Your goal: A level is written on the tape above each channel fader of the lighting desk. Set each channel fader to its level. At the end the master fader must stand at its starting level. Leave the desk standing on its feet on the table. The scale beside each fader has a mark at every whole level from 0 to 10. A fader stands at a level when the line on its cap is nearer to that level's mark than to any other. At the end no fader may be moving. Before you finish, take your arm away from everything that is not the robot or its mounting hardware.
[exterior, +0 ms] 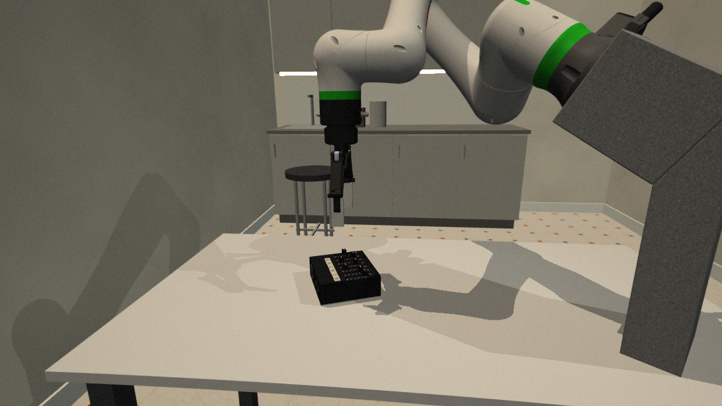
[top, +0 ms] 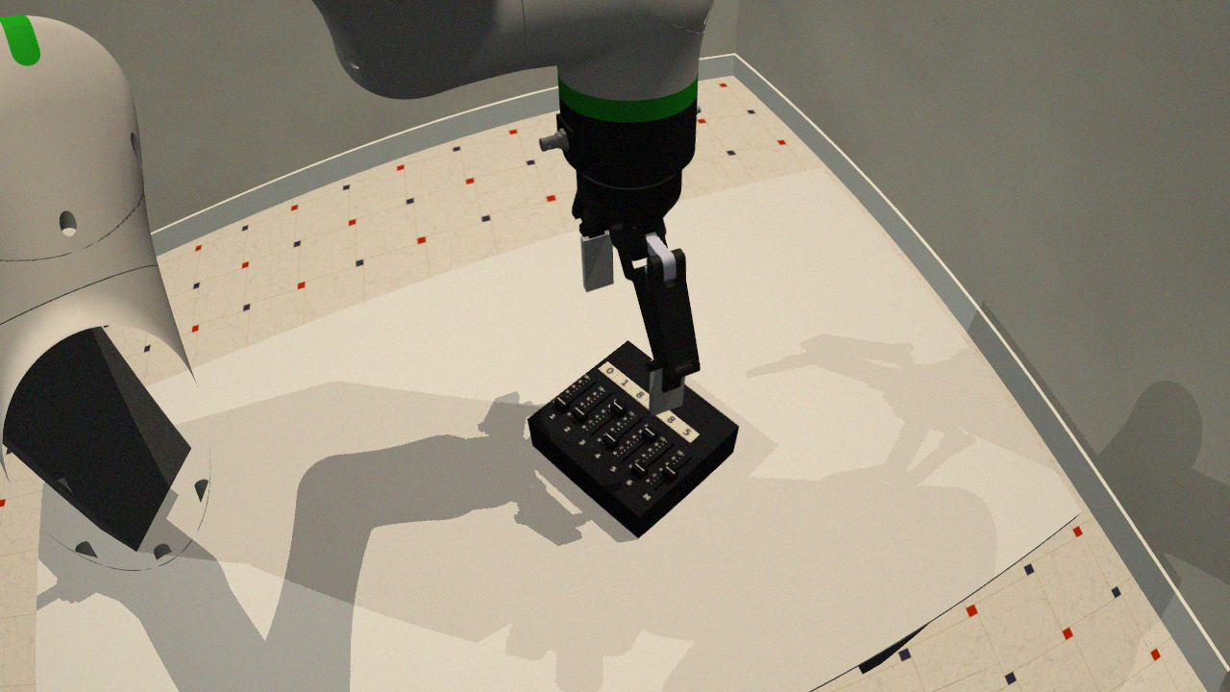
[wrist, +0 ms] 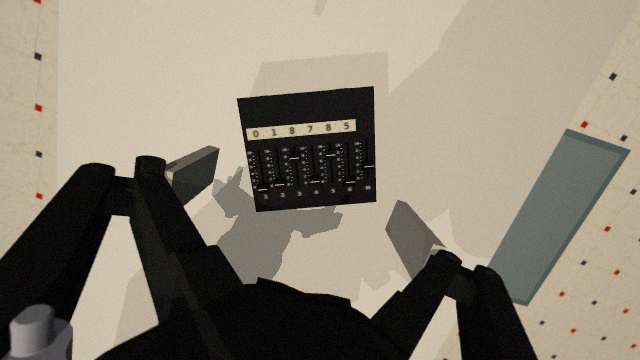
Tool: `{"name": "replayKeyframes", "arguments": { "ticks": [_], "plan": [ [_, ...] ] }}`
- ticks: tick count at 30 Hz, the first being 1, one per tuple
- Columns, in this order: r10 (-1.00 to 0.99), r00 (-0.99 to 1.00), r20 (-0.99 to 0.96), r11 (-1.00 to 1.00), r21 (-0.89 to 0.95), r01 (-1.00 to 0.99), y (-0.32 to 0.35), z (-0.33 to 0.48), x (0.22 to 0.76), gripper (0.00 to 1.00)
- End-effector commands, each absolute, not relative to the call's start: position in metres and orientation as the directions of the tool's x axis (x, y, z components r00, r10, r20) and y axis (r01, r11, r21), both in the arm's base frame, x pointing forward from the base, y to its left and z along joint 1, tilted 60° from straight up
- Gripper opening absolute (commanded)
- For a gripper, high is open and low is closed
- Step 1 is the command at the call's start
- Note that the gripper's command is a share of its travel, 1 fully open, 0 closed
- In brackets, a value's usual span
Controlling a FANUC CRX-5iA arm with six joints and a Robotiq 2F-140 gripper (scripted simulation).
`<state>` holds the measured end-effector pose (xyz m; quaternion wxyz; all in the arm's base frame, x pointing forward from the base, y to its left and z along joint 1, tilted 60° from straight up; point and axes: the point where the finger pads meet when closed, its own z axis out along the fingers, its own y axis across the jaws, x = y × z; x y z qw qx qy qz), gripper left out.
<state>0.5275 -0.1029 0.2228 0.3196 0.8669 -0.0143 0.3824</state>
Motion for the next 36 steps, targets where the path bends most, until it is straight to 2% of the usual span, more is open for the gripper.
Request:
{"name": "replayKeyframes", "arguments": {
  "ticks": [1, 5, 9, 14, 15, 36],
  "plan": [
    [0.222, 0.708, 0.671, -0.795, 0.545, -0.268, -0.103, 0.223, 0.528, 1.0],
    [0.261, 0.713, 0.651, -0.78, 0.577, -0.241, -0.112, 0.221, 0.531, 1.0],
    [0.439, 0.746, 0.5, -0.693, 0.717, -0.073, -0.153, 0.192, 0.533, 1.0],
    [0.501, 0.757, 0.418, -0.653, 0.757, 0.014, -0.167, 0.171, 0.527, 1.0],
    [0.501, 0.757, 0.418, -0.653, 0.757, 0.014, -0.167, 0.171, 0.527, 0.0],
    [0.501, 0.757, 0.418, -0.653, 0.757, 0.014, -0.167, 0.171, 0.527, 0.0]
  ]
}}
